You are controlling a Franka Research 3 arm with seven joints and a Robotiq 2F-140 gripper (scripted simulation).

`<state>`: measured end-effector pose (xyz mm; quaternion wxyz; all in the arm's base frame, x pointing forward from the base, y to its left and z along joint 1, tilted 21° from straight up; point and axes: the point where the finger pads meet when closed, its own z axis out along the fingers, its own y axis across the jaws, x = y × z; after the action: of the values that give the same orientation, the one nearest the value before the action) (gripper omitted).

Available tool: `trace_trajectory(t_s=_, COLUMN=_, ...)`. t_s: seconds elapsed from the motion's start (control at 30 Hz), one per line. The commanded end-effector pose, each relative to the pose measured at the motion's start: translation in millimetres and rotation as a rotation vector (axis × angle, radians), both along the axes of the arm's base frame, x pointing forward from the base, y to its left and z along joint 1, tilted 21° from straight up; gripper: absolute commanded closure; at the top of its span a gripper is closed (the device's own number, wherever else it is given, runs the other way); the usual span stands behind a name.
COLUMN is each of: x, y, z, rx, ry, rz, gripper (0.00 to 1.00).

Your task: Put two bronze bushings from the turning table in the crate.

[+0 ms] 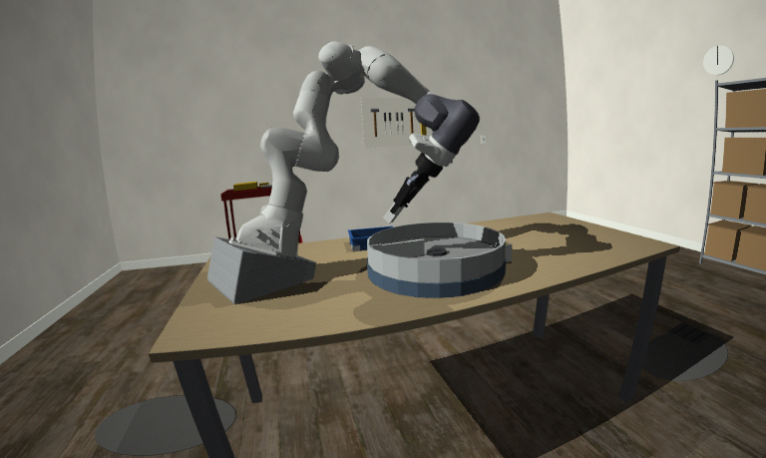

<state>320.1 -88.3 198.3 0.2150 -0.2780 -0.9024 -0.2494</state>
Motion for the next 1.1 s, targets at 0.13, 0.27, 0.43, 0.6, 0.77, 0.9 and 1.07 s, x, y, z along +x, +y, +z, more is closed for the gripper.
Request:
trace_trajectory(t_s=0.13, x=0.5, y=0.2, z=1.0, rx=0.003, ry=-0.005, rz=0.003, gripper=0.94)
trace_trajectory(t_s=0.27, x=0.5, y=0.2, z=1.0, rx=0.003, ry=-0.005, rz=0.003, gripper=0.94)
trace_trajectory(t_s=0.43, x=0.5, y=0.2, z=1.0, rx=0.003, ry=-0.005, rz=0.003, gripper=0.94)
trace_trajectory(t_s=0.6, x=0.5, y=0.2, z=1.0, rx=0.003, ry=-0.005, rz=0.003, gripper=0.94)
trace_trajectory(t_s=0.77, x=0.5, y=0.2, z=1.0, rx=0.003, ry=-0.005, rz=0.003, gripper=0.94)
trace_trajectory(t_s=0.9, x=0.5, y=0.2, z=1.0, rx=0.003, ry=-0.005, rz=0.003, gripper=0.94)
trace_trajectory(t_s=1.07, x=0.4, y=0.2, z=-0.9, rx=0.013, ry=0.002, rz=-0.028, gripper=0.94)
